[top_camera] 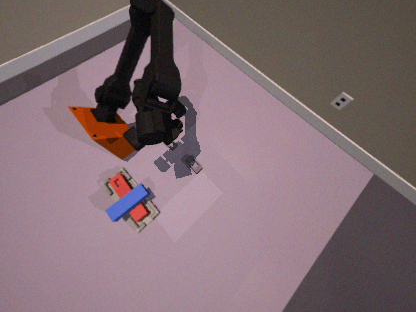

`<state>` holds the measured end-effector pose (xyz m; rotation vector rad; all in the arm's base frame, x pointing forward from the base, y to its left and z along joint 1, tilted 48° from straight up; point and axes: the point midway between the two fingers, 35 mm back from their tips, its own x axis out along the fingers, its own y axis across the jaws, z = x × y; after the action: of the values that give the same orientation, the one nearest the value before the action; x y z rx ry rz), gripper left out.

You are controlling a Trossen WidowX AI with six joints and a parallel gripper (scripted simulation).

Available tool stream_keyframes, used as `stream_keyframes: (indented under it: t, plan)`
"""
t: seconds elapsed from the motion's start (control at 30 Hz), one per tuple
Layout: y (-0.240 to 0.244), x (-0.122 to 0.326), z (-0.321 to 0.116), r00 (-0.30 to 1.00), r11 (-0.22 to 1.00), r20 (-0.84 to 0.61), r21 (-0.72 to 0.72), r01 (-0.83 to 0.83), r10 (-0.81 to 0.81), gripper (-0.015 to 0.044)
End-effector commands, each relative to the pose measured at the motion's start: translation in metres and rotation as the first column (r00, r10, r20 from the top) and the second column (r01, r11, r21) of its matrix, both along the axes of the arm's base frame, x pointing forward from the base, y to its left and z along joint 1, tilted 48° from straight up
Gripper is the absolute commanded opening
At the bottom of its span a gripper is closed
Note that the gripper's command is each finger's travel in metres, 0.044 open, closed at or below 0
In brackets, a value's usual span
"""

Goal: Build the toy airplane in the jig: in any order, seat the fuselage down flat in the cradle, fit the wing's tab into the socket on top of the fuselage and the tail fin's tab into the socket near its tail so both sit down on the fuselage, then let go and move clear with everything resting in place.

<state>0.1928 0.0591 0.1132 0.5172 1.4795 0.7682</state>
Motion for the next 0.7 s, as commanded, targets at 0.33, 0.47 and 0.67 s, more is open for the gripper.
stream_keyframes:
  t: [0.33,0.47,0.67]
  plan:
    - [-0.025,0.018,-0.035,1.0,1.0,-0.015,-0.015,0.013,-0.013,0.0]
    - [-0.032,0.022,-0.046,1.0,1.0,-0.018,-0.018,0.016,-0.017,0.0]
    - [-0.043,0.026,-0.062,0.999,0.999,-0.025,-0.023,0.023,-0.024,0.0]
